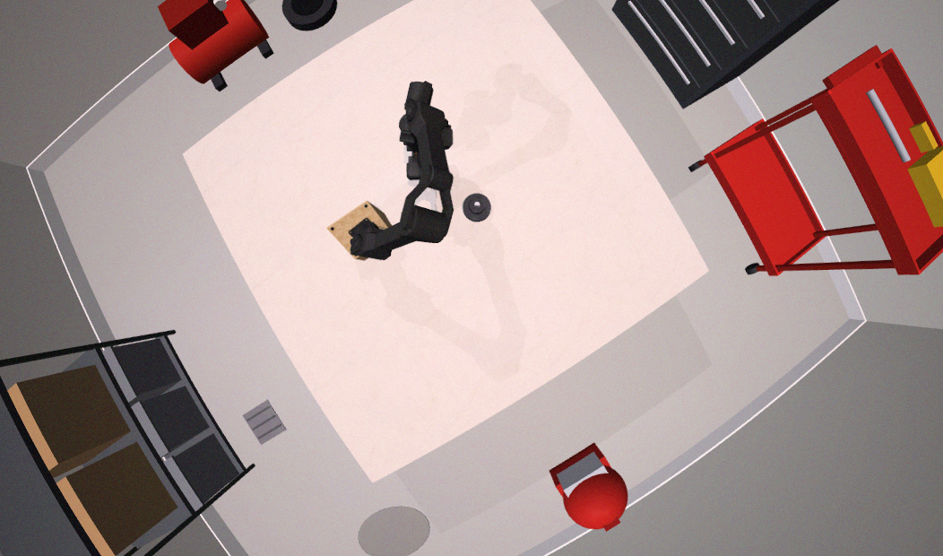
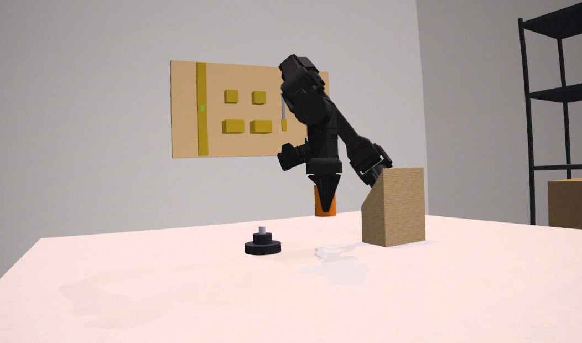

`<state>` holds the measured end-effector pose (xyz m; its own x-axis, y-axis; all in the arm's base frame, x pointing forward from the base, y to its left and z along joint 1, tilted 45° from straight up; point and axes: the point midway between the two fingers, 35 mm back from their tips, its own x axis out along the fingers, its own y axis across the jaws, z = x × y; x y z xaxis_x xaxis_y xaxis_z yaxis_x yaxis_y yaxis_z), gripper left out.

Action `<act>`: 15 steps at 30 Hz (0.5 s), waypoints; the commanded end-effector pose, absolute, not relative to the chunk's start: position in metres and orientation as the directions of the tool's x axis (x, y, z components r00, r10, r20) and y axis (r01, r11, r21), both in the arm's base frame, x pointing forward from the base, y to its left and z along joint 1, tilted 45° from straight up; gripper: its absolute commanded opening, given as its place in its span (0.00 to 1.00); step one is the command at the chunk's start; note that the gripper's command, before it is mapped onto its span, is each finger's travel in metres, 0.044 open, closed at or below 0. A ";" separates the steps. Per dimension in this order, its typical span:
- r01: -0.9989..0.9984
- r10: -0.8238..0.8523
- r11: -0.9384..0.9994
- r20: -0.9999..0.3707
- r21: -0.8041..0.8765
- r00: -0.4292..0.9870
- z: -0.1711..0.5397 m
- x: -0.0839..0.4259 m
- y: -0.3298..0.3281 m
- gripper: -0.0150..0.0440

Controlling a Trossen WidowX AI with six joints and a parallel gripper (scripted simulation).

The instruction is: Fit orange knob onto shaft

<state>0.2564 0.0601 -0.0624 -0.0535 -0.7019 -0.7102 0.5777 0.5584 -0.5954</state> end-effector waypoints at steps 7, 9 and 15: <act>0.583 -0.698 0.560 -0.714 -0.589 -0.051 -0.028 0.254 0.090 0.25; 0.582 -0.695 0.565 -0.717 -0.585 -0.047 -0.028 0.254 0.089 0.25; 0.580 -0.654 0.615 -0.757 -0.535 -0.004 -0.024 0.255 0.091 0.25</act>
